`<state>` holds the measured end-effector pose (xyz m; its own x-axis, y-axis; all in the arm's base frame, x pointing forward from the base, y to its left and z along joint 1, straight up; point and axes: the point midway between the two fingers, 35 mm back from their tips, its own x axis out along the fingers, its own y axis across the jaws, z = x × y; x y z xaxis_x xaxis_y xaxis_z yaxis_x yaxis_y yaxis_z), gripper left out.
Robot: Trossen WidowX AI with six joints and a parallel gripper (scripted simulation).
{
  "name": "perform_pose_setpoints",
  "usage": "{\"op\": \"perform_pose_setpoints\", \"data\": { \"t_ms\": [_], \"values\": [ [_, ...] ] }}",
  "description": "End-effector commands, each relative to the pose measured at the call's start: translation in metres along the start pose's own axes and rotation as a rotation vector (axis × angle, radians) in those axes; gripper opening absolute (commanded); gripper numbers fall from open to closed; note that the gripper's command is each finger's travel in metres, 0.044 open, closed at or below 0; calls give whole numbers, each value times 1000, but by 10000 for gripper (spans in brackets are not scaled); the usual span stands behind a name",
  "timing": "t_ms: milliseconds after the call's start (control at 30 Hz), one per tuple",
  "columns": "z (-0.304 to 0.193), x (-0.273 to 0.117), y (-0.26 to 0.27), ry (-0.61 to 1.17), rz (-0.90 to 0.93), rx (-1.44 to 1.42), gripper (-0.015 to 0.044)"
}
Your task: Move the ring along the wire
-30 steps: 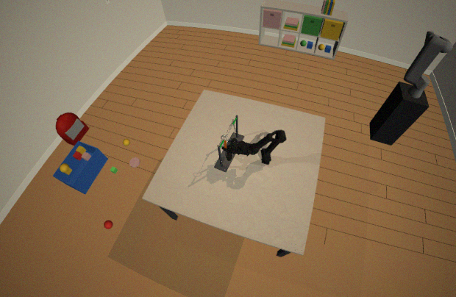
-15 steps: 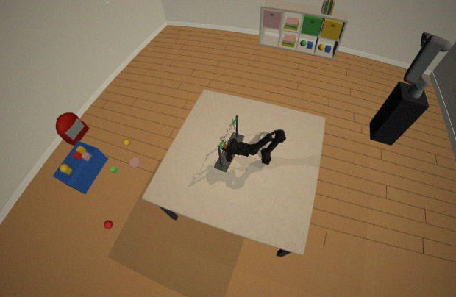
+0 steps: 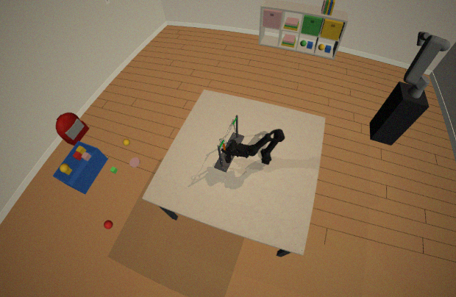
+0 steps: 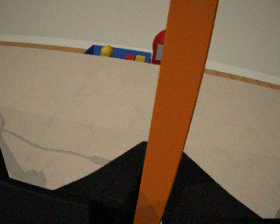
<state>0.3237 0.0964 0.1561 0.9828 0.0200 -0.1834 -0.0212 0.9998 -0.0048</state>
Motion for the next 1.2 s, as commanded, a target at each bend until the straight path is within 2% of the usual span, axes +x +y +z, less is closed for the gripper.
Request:
{"op": "perform_pose_setpoints", "data": {
  "t_ms": [0,1167],
  "values": [
    [2,1,4,-5,-2,3,-150],
    [-16,6,12,-4,-1,5,-150]
  ]
}}
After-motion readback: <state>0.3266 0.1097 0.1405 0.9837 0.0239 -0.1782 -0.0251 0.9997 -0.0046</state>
